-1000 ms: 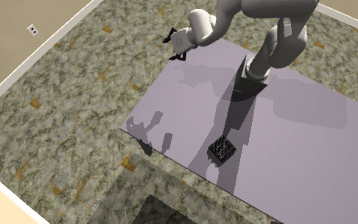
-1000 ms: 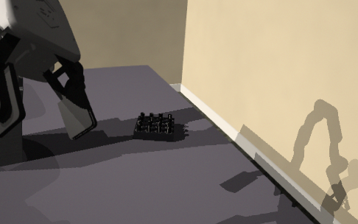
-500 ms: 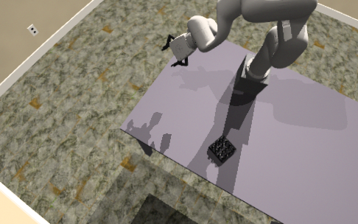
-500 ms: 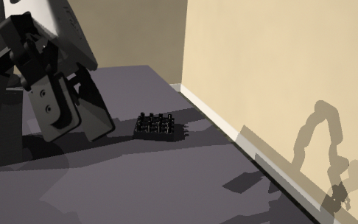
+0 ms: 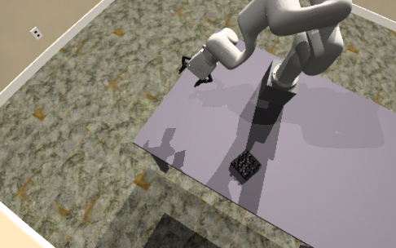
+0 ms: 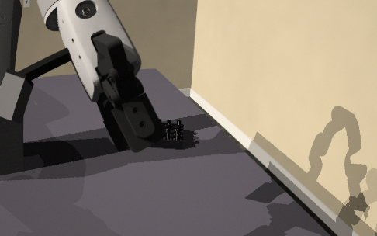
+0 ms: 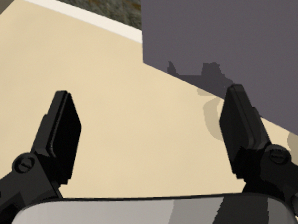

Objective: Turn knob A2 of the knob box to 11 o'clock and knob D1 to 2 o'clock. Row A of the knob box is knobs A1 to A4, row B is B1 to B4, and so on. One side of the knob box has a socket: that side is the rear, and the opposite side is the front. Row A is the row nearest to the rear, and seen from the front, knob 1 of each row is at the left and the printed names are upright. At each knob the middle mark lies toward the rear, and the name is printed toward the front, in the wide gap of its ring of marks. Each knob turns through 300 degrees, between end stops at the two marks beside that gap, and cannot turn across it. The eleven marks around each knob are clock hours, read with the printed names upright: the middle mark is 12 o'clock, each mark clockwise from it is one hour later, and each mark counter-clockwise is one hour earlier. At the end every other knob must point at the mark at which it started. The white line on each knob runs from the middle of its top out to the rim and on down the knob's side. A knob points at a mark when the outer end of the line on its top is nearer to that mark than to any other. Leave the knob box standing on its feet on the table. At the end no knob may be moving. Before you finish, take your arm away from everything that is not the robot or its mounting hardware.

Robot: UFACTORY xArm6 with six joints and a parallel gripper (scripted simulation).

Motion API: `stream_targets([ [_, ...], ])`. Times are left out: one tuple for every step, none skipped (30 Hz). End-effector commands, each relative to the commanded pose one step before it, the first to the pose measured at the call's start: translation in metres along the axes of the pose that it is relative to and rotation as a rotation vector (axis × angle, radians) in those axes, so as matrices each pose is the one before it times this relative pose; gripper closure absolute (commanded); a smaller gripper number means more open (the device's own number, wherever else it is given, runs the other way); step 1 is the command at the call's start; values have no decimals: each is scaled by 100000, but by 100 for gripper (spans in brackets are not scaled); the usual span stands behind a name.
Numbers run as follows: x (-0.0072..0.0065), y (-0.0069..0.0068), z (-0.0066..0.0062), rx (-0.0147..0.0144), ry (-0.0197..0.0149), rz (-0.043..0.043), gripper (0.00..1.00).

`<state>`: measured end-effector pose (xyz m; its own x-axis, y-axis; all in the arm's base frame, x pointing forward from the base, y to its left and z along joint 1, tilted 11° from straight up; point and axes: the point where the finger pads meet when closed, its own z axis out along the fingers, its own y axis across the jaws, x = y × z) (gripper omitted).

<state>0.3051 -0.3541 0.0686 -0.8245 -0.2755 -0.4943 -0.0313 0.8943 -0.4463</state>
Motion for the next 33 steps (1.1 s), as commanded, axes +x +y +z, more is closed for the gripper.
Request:
stream_targets([
  [-1639,1672,776,-7796,-1254,-13331,0],
  [0,0,0,0,0,0,0],
  [0,0,0,0,0,0,0],
  [-762,707,378,-2736,-507,-6108,0],
  [-334,275,163,-1129,-222,-2570,0],
  [0,0,0,0,0,0,0],
  [-640,503,307,-2096,-433,-4853,0],
  [-316,225,150,-989,-214,-2330,0],
  [-266,181,125,-813,-180,-1934,0],
  [0,0,0,0,0,0,0],
  [-768,506,356,-2293,-531,-5552,0],
  [-347,202,159,-987,-239,-2438,0],
  [-220,121,100,-613,-151,-1529,0],
  [0,0,0,0,0,0,0],
  [-840,452,377,-2289,-588,-5816,0],
  [-359,167,160,-935,-250,-2425,0],
  [-244,107,108,-624,-170,-1636,0],
  [0,0,0,0,0,0,0],
  [0,0,0,0,0,0,0],
  [0,0,0,0,0,0,0],
  [-1273,546,551,-3156,-905,-8502,0],
  [-260,86,112,-610,-183,-1688,0],
  [0,0,0,0,0,0,0],
  [-761,242,323,-1746,-539,-4925,0],
  [-384,103,162,-854,-272,-2459,0],
  [-388,94,163,-844,-275,-2465,0],
  [-96,21,40,-206,-68,-606,0],
  [0,0,0,0,0,0,0],
  [-1158,255,477,-2427,-826,-7314,0],
  [-357,53,146,-719,-254,-2228,0],
  [-180,23,74,-358,-128,-1122,0],
  [0,0,0,0,0,0,0],
  [-995,122,401,-1928,-709,-6174,0],
])
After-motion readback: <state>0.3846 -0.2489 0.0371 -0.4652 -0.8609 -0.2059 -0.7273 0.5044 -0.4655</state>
